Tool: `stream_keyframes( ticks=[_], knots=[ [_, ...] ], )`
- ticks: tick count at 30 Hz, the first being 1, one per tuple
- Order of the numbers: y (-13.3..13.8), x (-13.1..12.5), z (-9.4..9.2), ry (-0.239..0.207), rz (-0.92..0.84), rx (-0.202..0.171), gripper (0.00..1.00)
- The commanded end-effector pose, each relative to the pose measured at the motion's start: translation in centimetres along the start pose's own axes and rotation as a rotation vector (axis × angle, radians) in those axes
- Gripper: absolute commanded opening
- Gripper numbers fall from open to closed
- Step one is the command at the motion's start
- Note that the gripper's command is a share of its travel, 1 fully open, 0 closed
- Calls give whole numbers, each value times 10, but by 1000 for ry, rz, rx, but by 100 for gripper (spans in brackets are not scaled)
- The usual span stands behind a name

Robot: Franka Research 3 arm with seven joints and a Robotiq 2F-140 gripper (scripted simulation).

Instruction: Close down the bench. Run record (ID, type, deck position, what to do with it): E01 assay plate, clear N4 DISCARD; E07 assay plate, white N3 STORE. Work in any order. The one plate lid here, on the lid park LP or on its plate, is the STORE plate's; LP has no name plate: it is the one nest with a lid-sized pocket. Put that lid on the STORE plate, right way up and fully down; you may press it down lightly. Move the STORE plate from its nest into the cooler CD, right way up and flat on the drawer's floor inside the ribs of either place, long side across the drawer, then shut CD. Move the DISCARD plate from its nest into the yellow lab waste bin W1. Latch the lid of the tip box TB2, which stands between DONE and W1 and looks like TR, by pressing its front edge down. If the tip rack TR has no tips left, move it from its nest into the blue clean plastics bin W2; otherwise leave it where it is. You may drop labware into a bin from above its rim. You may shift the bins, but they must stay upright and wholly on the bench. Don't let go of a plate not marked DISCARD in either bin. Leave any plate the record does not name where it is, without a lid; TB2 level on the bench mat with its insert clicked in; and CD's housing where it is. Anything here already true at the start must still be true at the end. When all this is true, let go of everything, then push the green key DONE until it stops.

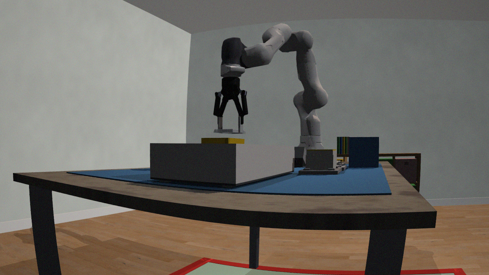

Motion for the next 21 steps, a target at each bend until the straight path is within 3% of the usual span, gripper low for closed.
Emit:
stream_keyframes(
  ticks=[1,21],
  knots=[
    [8,-5,-1,7,-26,0,0],
    [43,-38,-1,7,-26,0,0]
  ],
)
Point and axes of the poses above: the point where the finger pads meet when closed, its own z axis out along the fingers, its own y axis across the jaws, x = y × z, the point moved 10 cm from there along -z, back along the fingers, and after that the axes turned 10 degrees about z, right-handed, at the moved point
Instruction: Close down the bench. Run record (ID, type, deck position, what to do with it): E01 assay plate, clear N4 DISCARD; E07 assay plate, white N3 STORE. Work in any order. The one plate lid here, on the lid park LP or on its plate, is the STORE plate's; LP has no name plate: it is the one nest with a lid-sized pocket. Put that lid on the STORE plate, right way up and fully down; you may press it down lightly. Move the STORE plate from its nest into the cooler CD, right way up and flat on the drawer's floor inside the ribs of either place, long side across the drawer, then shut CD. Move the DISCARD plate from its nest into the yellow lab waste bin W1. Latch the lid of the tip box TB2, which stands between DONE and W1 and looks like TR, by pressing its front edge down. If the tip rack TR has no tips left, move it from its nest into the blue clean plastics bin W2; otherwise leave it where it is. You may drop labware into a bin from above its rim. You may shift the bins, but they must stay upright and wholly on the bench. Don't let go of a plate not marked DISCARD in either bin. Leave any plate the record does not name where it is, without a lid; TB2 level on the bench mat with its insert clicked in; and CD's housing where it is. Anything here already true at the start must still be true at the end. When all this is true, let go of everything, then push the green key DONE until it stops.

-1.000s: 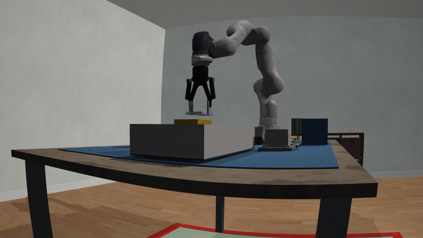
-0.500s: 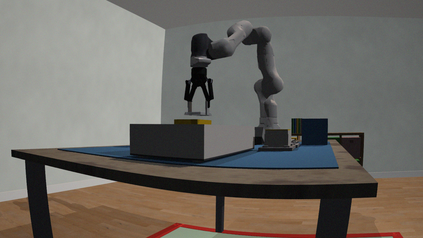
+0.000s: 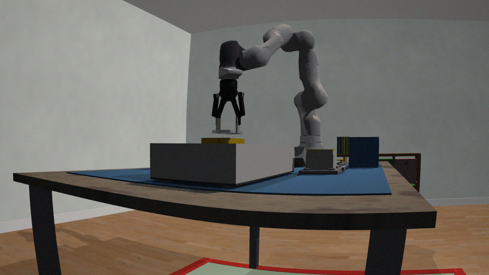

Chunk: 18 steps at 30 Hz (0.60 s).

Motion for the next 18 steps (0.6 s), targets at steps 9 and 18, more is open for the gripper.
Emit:
stream_keyframes(
  ticks=[9,18],
  knots=[
    [20,-17,-1,7,-29,0,0],
    [37,-33,-1,7,-29,0,0]
  ],
)
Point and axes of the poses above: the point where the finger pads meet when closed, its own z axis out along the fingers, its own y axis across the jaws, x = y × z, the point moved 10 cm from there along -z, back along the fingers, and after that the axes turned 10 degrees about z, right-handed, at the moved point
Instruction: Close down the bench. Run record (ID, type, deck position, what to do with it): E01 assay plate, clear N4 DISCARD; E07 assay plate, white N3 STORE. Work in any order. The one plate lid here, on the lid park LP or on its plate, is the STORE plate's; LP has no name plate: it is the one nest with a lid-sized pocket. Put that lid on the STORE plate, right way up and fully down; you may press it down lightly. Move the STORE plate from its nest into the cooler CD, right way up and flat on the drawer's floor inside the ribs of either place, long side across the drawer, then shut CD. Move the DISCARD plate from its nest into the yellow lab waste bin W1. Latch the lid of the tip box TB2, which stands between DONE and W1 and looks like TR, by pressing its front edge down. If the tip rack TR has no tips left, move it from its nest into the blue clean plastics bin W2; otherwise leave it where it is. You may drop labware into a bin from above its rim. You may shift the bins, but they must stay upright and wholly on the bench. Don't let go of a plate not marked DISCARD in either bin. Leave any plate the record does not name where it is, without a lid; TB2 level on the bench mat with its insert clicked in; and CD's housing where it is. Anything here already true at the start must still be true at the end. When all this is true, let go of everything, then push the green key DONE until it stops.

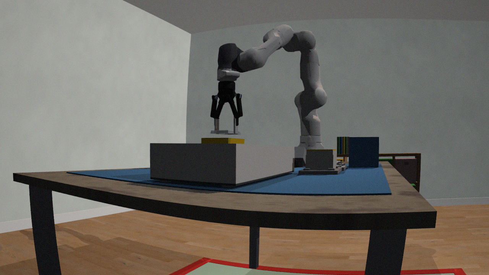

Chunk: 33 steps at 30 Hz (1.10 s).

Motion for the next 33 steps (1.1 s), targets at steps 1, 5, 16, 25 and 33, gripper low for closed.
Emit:
stream_keyframes(
  ticks=[1,5,16,25,33],
  knots=[
    [8,-6,-1,6,-30,-1,0],
    [16,-13,-1,6,-30,-1,0],
    [33,-30,-1,6,-30,-1,0],
    [45,-40,-1,6,-30,-1,0],
    [45,-40,-1,6,-30,-1,0]
  ],
)
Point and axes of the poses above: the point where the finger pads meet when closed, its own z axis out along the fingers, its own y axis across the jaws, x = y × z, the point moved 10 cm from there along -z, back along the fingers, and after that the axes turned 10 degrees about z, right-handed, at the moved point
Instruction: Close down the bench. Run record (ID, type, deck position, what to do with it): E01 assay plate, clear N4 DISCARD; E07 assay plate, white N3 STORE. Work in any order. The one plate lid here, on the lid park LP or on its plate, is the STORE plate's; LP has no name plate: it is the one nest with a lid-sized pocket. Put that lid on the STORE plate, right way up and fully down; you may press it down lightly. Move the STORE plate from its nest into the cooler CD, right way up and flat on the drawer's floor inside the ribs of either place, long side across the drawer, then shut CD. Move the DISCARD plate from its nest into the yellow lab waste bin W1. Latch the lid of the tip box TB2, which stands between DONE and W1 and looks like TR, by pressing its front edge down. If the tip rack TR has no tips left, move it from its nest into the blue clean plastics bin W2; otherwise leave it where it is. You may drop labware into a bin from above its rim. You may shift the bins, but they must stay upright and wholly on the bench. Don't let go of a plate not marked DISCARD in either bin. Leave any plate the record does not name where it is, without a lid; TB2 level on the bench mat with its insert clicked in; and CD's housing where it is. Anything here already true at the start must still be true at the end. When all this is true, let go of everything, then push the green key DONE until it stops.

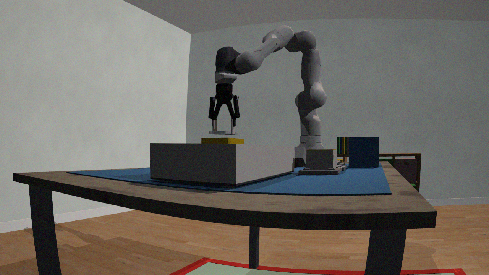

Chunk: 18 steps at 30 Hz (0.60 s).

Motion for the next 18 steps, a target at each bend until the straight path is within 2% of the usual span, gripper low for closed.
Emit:
stream_keyframes(
  ticks=[1,9,10,18],
  knots=[
    [1,0,-1,5,-14,-1,0],
    [1,0,-1,5,-14,-1,0],
    [1,0,-1,5,-14,-1,66],
    [1,0,-1,5,-14,-1,66]
  ],
)
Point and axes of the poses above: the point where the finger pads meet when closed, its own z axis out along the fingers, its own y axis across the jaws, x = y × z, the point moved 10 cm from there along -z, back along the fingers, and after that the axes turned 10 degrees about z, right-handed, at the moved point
